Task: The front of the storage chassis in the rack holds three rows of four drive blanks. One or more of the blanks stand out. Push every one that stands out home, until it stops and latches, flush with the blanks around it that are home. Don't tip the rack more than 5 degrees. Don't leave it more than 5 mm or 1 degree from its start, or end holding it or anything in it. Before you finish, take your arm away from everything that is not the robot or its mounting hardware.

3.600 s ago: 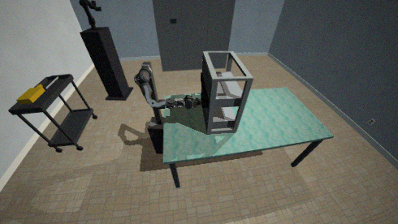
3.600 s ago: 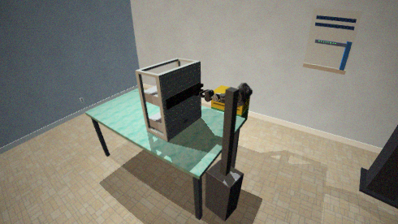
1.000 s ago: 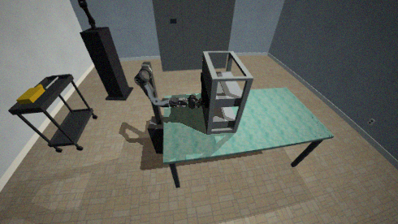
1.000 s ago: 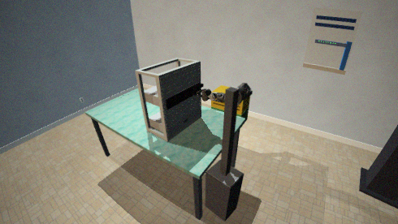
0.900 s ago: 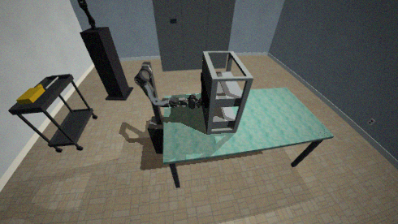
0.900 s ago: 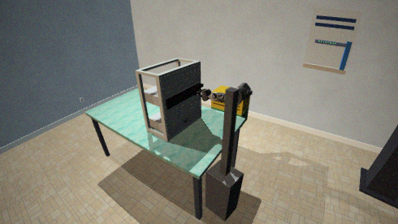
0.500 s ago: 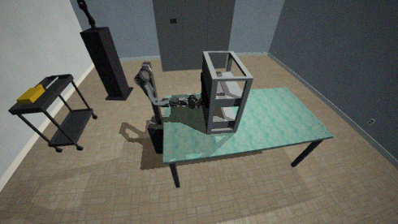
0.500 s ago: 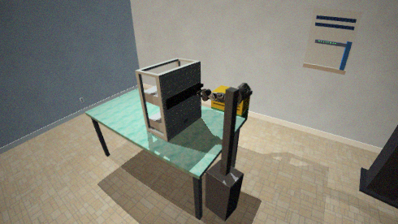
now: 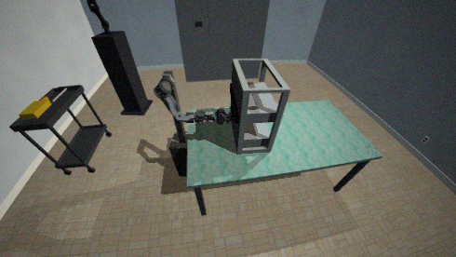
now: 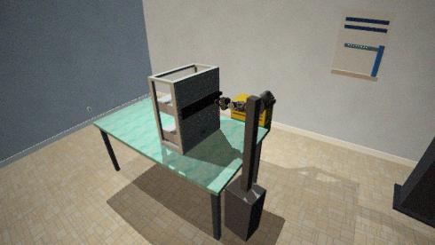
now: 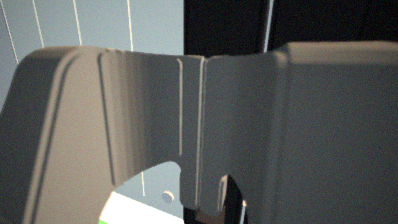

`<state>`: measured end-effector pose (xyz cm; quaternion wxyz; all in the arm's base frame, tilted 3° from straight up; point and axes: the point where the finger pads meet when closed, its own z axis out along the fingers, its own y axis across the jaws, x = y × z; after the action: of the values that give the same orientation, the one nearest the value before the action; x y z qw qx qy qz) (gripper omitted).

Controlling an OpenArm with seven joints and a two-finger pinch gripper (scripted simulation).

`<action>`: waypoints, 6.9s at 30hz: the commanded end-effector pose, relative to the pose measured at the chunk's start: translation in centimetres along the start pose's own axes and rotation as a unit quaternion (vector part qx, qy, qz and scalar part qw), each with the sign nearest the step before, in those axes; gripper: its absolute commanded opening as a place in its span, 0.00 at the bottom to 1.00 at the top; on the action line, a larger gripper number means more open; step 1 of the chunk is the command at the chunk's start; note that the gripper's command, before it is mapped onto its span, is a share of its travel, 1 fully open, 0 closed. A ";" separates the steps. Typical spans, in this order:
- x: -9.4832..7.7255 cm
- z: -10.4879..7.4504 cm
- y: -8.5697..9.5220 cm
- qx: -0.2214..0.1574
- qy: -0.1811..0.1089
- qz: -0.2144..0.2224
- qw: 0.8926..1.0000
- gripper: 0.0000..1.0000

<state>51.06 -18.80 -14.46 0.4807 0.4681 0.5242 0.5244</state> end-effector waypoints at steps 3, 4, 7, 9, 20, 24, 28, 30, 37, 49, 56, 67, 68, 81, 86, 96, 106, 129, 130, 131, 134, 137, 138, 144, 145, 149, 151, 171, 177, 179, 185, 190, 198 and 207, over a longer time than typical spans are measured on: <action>0.9 0.4 1.3 -0.018 0.014 0.002 1.000 0.00; 0.9 0.4 1.3 -0.018 0.014 0.002 1.000 0.00; 0.9 0.4 1.3 -0.018 0.014 0.002 1.000 0.00; 0.9 0.4 1.3 -0.018 0.014 0.002 1.000 0.00; 0.9 0.4 1.3 -0.018 0.014 0.002 1.000 0.00; 0.8 0.5 1.2 -0.017 0.013 0.002 1.000 0.00; 0.9 0.6 1.3 -0.017 0.013 0.002 1.000 0.00; 0.9 0.7 1.4 -0.018 0.014 0.002 1.000 0.00; 0.9 0.7 1.4 -0.018 0.014 0.002 1.000 0.00; 0.9 0.7 1.4 -0.018 0.014 0.002 1.000 0.00; 0.9 0.9 1.4 -0.017 0.013 0.002 1.000 0.00; 1.0 1.0 1.5 -0.018 0.014 0.002 1.000 0.00; 1.0 1.0 1.5 -0.018 0.014 0.002 1.000 0.00; 1.0 1.0 1.5 -0.018 0.014 0.002 1.000 0.00; 1.0 1.1 1.5 -0.017 0.013 0.002 1.000 0.00; 1.0 1.3 1.7 -0.018 0.014 0.002 1.000 0.00; 1.0 1.3 1.7 -0.018 0.014 0.002 1.000 0.00; 1.0 1.6 1.7 -0.017 0.013 0.002 1.000 0.00; 1.0 1.6 1.7 -0.017 0.013 0.002 1.000 0.00; 1.0 1.6 1.7 -0.017 0.013 0.002 1.000 0.00; 1.0 1.6 1.7 -0.017 0.013 0.002 1.000 0.00; 1.0 1.6 1.7 -0.017 0.013 0.002 1.000 0.00; 1.0 1.6 1.7 -0.017 0.013 0.002 1.000 0.00; 1.0 1.6 1.7 -0.017 0.013 0.002 1.000 0.00; 1.0 1.6 1.7 -0.017 0.013 0.002 1.000 0.00; 1.1 1.7 1.8 -0.016 0.013 0.002 1.000 0.00; 1.1 1.7 1.8 -0.016 0.013 0.002 1.000 0.00; 1.1 1.7 1.8 -0.016 0.013 0.002 1.000 0.00; 1.1 1.7 1.8 -0.016 0.013 0.002 1.000 0.00; 1.1 1.7 1.8 -0.016 0.013 0.002 1.000 0.00; 1.2 1.6 2.1 -0.020 0.015 0.002 1.000 0.00; 1.2 0.8 2.1 -0.020 0.015 0.002 1.000 0.00; 1.1 -1.5 2.0 -0.020 0.015 0.001 1.000 0.00; 1.0 -6.2 1.9 -0.021 0.014 0.001 1.000 0.00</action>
<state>44.70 -18.05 -12.89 0.4789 0.4459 0.5254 0.5438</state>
